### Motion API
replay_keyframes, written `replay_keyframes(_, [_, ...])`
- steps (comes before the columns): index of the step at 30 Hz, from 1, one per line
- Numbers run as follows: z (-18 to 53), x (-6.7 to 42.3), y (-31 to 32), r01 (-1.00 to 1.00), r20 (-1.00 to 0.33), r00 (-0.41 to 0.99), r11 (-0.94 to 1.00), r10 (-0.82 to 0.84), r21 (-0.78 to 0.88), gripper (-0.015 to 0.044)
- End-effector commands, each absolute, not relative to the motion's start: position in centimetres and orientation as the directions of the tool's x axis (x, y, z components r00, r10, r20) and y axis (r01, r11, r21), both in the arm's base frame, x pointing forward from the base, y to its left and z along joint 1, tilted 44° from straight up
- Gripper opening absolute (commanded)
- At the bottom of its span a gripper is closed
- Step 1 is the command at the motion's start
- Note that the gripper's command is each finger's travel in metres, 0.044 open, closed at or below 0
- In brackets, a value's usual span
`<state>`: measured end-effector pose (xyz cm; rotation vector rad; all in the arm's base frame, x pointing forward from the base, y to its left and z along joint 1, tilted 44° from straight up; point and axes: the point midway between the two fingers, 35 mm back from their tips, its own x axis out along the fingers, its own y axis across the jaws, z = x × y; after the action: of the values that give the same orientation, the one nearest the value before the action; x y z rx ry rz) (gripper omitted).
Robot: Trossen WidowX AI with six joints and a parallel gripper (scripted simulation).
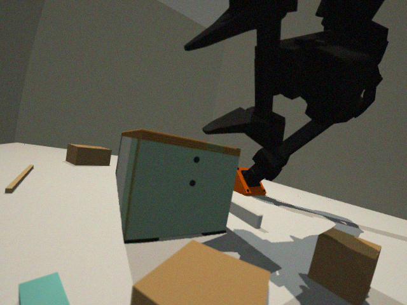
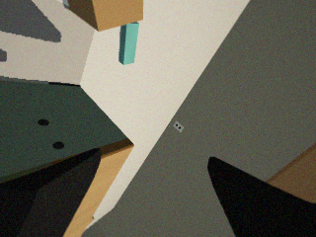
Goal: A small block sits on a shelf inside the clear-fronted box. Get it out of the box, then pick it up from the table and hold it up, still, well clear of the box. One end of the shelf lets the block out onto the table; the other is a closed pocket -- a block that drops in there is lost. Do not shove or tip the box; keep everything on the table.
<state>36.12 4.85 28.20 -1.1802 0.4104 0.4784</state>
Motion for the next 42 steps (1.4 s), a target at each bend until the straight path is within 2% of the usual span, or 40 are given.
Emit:
replay_keyframes(1, [26.4,36.0,1.1,-0.619,-0.634,0.770,0.326,0.071,-0.715,0.0400])
replay_keyframes(8, [22.1,34.1,-2.0,-0.798,-0.812,0.578,0.266,0.080,-0.541,0.0400])
replay_keyframes(10, [20.5,32.9,-3.1,-0.861,-0.870,0.482,0.244,0.105,-0.447,0.0400])
replay_keyframes(14, [17.6,29.0,-4.9,-0.969,-0.945,0.216,0.175,0.244,-0.176,0.0400])
replay_keyframes(18, [17.0,25.9,-5.6,-0.992,-0.914,0.042,0.125,0.404,0.010,0.0400])
replay_keyframes(42, [15.3,26.4,-4.4,-0.992,-0.911,0.036,0.123,0.412,0.016,0.0400])
